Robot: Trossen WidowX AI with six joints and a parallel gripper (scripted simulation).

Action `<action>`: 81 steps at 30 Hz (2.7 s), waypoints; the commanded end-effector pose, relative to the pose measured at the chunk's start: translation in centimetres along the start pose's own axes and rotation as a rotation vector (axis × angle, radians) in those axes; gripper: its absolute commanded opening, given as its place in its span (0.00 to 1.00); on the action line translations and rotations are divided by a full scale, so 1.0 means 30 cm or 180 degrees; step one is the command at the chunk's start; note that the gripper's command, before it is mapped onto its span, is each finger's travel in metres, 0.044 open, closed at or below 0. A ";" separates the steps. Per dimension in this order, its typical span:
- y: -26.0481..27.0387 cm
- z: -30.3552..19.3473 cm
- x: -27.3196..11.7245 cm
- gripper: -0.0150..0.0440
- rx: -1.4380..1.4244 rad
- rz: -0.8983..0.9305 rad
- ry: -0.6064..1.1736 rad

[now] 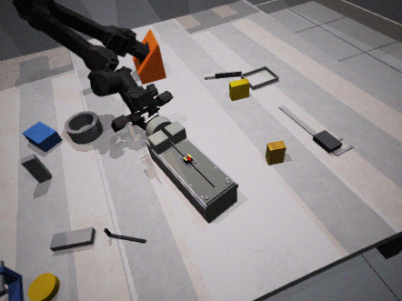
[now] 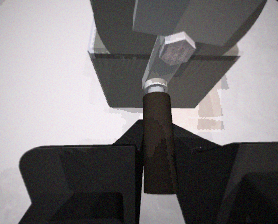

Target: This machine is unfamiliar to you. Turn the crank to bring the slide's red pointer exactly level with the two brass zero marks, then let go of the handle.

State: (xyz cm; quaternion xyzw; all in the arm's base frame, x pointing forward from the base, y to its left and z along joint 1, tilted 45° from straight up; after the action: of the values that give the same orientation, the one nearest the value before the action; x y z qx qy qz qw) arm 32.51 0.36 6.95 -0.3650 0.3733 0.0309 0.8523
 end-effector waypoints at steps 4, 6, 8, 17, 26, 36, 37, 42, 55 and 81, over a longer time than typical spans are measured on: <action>-0.026 0.003 0.003 0.25 0.0027 -0.0077 0.0011; -0.027 0.003 0.003 0.25 0.0027 -0.0077 0.0011; -0.028 0.003 0.002 0.25 0.0027 -0.0077 0.0010; -0.031 0.004 0.002 0.25 0.0027 -0.0077 0.0010; -0.035 0.005 0.001 0.25 0.0027 -0.0077 0.0010; -0.038 0.006 0.000 0.25 0.0027 -0.0078 0.0010; -0.038 0.006 0.000 0.25 0.0027 -0.0078 0.0010; -0.040 0.007 -0.001 0.25 0.0027 -0.0078 0.0010; -0.044 0.008 -0.002 0.25 0.0027 -0.0078 0.0010; -0.053 0.011 -0.005 0.25 0.0027 -0.0078 0.0010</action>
State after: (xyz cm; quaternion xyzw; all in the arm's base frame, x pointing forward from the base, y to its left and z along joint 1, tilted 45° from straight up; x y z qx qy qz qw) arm 32.83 -0.17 7.59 -0.3644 0.3760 0.0296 0.8515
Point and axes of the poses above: the point midway between the two fingers, 35 mm back from their tips, its own x axis out along the fingers, its own y axis across the jaws, z = x × y, the point moved 7 cm from there along -x, back along the fingers, and after that the axes turned 9 degrees about x, right-handed, at the moved point
